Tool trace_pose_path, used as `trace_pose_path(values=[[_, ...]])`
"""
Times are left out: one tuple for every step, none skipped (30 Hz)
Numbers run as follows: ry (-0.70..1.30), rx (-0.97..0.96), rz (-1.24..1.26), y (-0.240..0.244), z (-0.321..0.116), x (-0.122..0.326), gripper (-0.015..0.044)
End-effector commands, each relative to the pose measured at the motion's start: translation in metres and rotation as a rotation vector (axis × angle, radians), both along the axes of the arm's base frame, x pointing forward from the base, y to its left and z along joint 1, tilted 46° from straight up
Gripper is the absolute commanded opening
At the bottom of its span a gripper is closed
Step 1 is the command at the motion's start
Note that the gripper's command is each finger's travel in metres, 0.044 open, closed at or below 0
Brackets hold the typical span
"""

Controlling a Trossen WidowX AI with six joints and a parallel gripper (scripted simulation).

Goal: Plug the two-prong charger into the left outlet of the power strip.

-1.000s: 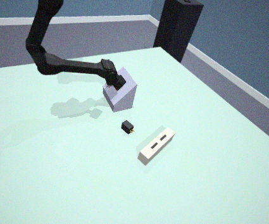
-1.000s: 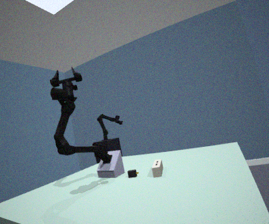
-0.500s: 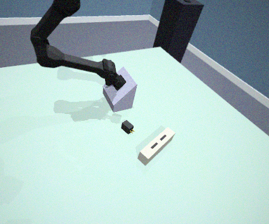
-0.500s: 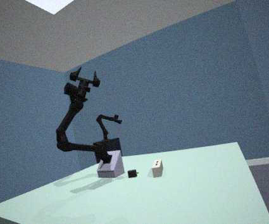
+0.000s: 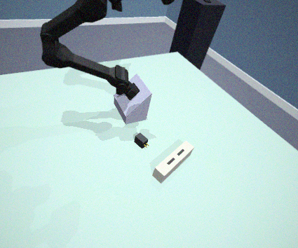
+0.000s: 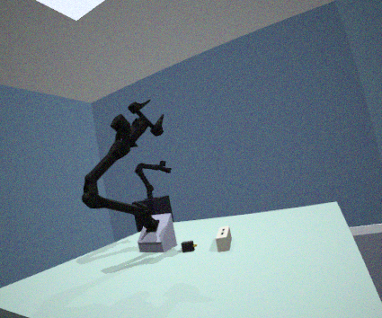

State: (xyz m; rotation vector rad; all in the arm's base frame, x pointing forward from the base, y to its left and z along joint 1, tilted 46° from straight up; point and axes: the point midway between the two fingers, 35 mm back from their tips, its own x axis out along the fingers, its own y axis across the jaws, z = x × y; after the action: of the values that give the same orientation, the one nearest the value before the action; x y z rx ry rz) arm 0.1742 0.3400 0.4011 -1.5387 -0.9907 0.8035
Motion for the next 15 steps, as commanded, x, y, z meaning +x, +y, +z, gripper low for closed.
trace_pose_path(values=[[0.147, -0.048, -0.093, -0.003, -0.035, 0.025, 0.044], [0.181, -0.057, -0.115, -0.005, -0.043, 0.03, 0.044], [0.214, -0.065, -0.137, -0.006, -0.05, 0.036, 0.044], [0.247, -0.074, -0.16, -0.008, -0.058, 0.041, 0.044], [0.279, -0.081, -0.184, -0.01, -0.066, 0.046, 0.044], [0.311, -0.089, -0.208, -0.012, -0.073, 0.051, 0.044], [0.343, -0.096, -0.232, -0.014, -0.081, 0.055, 0.044], [0.375, -0.103, -0.259, -0.017, -0.088, 0.06, 0.044], [0.406, -0.109, -0.286, -0.02, -0.096, 0.065, 0.044], [0.437, -0.115, -0.313, -0.023, -0.104, 0.07, 0.044], [0.468, -0.121, -0.341, -0.026, -0.111, 0.075, 0.044], [0.498, -0.126, -0.37, -0.03, -0.119, 0.079, 0.044], [0.528, -0.131, -0.399, -0.034, -0.126, 0.083, 0.044], [0.557, -0.135, -0.428, -0.038, -0.134, 0.088, 0.044], [0.586, -0.139, -0.458, -0.042, -0.141, 0.092, 0.044]])
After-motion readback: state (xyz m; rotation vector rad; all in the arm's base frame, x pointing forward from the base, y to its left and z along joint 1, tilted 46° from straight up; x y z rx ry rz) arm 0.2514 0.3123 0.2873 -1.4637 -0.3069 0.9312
